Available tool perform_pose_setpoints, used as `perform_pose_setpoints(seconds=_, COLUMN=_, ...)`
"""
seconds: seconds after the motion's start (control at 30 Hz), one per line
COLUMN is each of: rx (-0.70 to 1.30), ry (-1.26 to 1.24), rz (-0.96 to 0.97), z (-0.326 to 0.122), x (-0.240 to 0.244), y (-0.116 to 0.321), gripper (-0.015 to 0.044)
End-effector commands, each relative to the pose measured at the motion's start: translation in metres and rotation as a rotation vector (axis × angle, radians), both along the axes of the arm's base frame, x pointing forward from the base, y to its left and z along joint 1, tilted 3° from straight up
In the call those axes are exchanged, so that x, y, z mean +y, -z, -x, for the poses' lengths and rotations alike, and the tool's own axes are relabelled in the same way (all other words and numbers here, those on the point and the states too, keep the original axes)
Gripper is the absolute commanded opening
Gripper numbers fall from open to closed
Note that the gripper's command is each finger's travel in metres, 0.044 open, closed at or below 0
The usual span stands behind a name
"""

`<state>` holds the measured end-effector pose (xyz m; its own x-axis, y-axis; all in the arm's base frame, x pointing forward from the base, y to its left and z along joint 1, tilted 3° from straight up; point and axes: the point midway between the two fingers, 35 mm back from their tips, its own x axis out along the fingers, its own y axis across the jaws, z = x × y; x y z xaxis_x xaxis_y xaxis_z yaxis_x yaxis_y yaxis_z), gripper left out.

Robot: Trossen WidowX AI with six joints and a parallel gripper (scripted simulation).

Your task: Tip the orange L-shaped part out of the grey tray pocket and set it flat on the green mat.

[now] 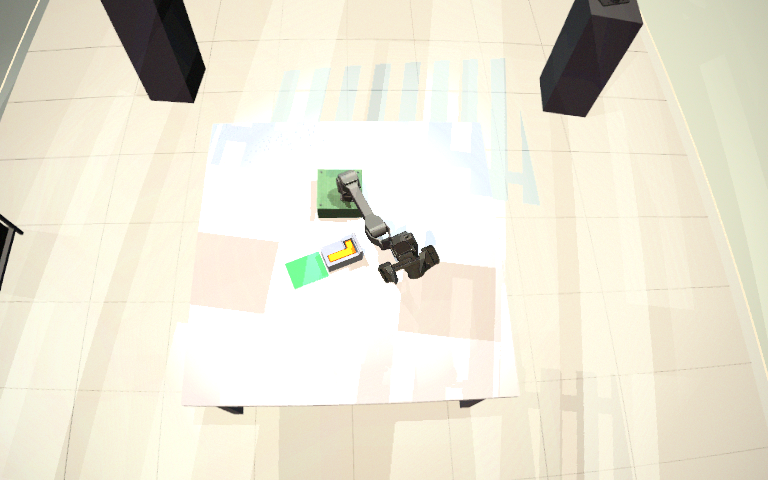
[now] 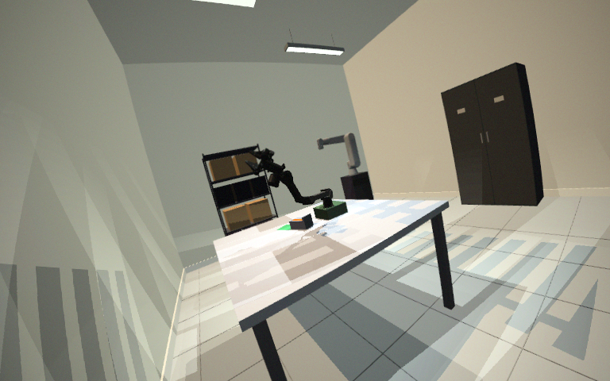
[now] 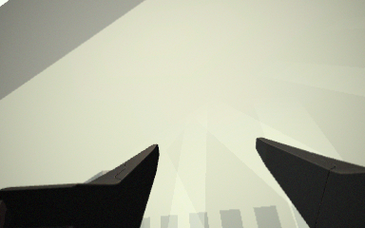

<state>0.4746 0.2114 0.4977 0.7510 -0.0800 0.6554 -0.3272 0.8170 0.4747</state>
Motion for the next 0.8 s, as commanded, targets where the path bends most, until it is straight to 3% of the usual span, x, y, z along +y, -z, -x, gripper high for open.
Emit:
perform_pose_setpoints(seconds=0.0, rx=-0.011, ry=0.000, rz=-0.013, z=0.004, x=-0.004, y=-0.005, gripper=0.0374)
perform_pose_setpoints(seconds=0.27, rx=-0.229, ry=-0.228, rz=-0.214, z=0.097, x=0.004, y=-0.076, gripper=0.0180)
perform_pose_setpoints(seconds=0.47, rx=-0.423, ry=-0.512, rz=-0.438, z=0.187, x=-0.002, y=-0.123, gripper=0.0180)
perform_pose_setpoints(seconds=0.77, rx=-0.732, ry=-0.981, rz=-0.837, z=0.324, x=-0.062, y=-0.164, gripper=0.0180)
